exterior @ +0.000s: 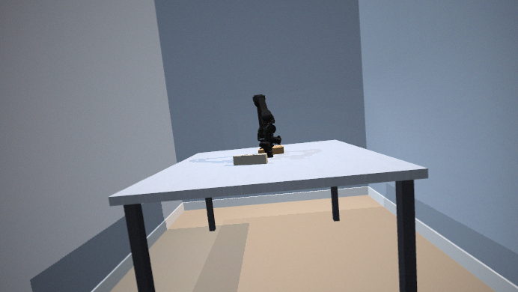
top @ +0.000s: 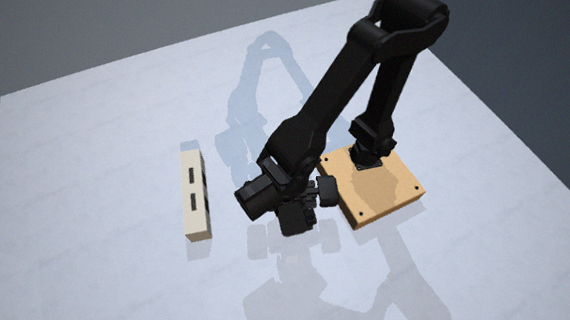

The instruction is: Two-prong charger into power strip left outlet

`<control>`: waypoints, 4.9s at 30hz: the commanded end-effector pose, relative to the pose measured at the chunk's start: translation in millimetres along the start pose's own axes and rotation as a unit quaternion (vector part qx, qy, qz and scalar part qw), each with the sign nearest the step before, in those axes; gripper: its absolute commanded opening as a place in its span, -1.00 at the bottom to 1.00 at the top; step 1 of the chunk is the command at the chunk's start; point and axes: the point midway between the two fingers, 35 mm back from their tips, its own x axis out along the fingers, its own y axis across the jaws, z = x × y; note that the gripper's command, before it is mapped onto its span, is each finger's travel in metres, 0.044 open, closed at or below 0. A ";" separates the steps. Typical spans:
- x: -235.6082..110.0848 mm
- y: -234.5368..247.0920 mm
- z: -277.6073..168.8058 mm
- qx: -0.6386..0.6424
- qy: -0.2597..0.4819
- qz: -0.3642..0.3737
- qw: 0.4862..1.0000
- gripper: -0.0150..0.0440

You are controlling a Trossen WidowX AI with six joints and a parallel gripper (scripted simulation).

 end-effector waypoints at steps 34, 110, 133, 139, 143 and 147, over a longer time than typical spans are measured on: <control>-49.7 -15.5 -5.9 0.119 -0.005 0.008 0.993 -0.49; -9.9 -91.6 -25.6 0.646 -0.002 0.045 0.762 -0.49; -9.7 -116.9 -23.8 0.657 -0.002 0.045 0.752 -0.49; -9.4 -123.3 -23.3 0.660 -0.002 0.045 0.750 -0.49; -9.1 -127.6 -22.8 0.662 -0.002 0.045 0.748 -0.49; -8.9 -131.3 -22.3 0.664 -0.002 0.045 0.746 -0.49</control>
